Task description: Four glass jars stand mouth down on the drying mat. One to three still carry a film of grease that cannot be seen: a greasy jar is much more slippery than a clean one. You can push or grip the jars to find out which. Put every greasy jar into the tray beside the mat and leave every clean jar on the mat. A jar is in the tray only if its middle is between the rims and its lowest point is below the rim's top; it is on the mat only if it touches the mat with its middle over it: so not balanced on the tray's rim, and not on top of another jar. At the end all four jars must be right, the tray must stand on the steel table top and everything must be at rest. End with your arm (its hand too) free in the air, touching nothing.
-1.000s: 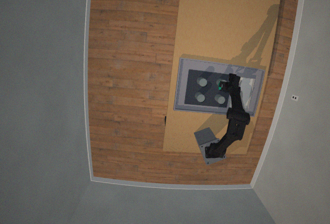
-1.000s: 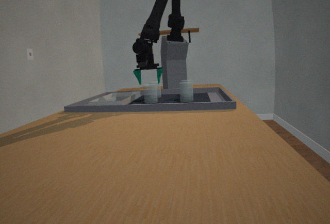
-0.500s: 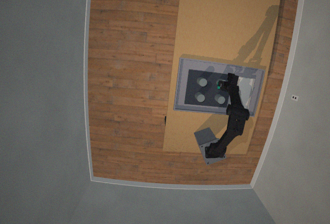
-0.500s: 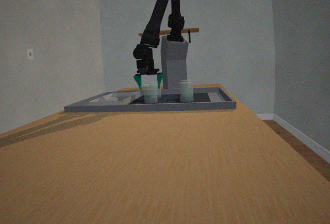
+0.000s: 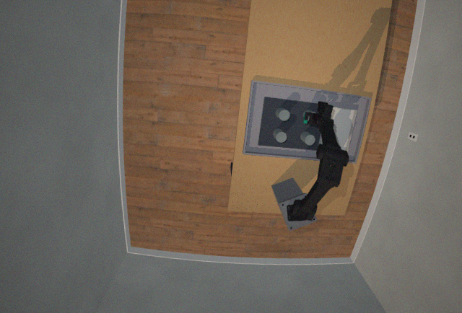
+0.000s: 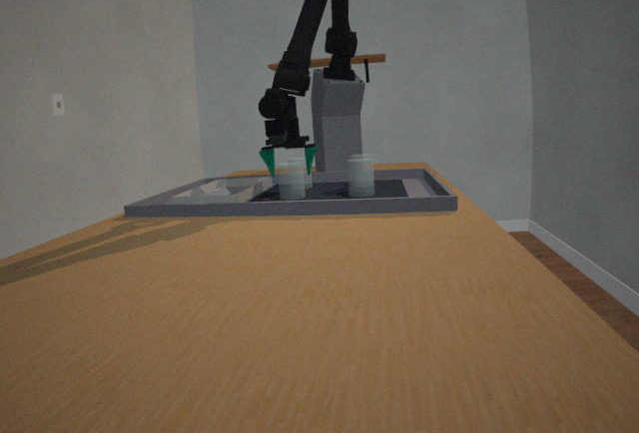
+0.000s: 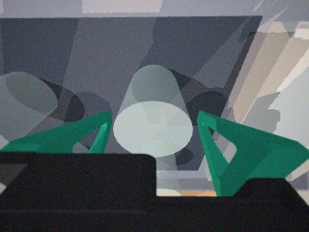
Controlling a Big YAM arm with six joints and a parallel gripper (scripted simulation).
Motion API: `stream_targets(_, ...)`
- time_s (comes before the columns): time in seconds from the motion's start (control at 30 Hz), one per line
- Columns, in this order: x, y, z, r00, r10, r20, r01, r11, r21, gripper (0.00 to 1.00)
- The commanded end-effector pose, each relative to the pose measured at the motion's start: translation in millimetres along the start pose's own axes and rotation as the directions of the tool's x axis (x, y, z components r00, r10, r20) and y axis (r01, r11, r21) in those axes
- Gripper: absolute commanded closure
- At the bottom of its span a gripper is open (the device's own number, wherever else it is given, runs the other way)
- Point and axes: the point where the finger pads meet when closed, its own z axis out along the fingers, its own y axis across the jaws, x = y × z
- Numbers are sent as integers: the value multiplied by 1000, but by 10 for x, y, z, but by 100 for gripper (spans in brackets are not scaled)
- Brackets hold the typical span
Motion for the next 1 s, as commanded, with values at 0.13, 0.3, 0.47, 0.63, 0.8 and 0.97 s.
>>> stream_targets(0.13,-177,64,40,999,-10,31,10,1000,1,0)
stream_targets(0.3,-177,64,40,999,-10,31,10,1000,1,0)
stream_targets(0.47,-177,64,40,999,-10,31,10,1000,1,25)
stream_targets(0.63,-177,64,40,999,-10,31,10,1000,1,25)
stream_targets(0.8,-177,64,40,999,-10,31,10,1000,1,100)
stream_targets(0.97,-177,64,40,999,-10,31,10,1000,1,100)
